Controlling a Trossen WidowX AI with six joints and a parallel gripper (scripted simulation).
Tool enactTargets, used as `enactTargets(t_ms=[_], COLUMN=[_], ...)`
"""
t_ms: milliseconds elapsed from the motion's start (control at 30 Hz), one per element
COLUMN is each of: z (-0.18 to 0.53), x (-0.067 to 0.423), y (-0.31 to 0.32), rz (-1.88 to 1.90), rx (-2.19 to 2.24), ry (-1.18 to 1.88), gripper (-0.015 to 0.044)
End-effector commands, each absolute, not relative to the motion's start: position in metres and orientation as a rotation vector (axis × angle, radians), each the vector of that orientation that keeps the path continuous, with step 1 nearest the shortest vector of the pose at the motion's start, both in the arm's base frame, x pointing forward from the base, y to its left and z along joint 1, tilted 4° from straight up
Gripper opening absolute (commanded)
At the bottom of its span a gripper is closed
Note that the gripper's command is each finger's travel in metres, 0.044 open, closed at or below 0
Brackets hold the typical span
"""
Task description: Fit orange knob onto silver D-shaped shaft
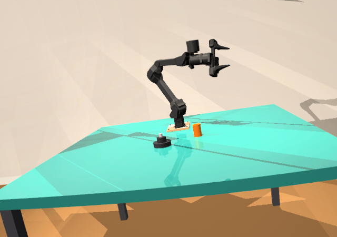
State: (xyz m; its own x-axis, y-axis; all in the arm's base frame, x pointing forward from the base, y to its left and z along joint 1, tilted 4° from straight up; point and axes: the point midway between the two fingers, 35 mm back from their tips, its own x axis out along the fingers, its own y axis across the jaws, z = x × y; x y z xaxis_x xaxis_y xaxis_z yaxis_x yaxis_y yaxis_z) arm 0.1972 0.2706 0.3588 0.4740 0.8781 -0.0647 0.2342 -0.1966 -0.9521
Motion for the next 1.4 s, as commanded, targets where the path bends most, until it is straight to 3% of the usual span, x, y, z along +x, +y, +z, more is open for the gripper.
enactTargets(t_ms=[0, 100, 333, 633, 1033, 1367], z=[0.359, 0.348, 0.296, 0.235, 0.196, 0.175], x=[0.197, 0.206, 0.239, 0.263, 0.264, 0.257], y=[0.271, 0.268, 0.247, 0.203, 0.159, 0.125], rz=[0.789, 0.868, 1.016, 0.758, 0.284, -0.224], rx=[-1.701, -1.599, -1.072, -0.376, 0.16, 0.582], ry=[-0.961, -0.815, -0.116, 0.653, 1.083, 1.261], gripper=[0.0426, 0.044, 0.044, 0.044, 0.044, 0.044])
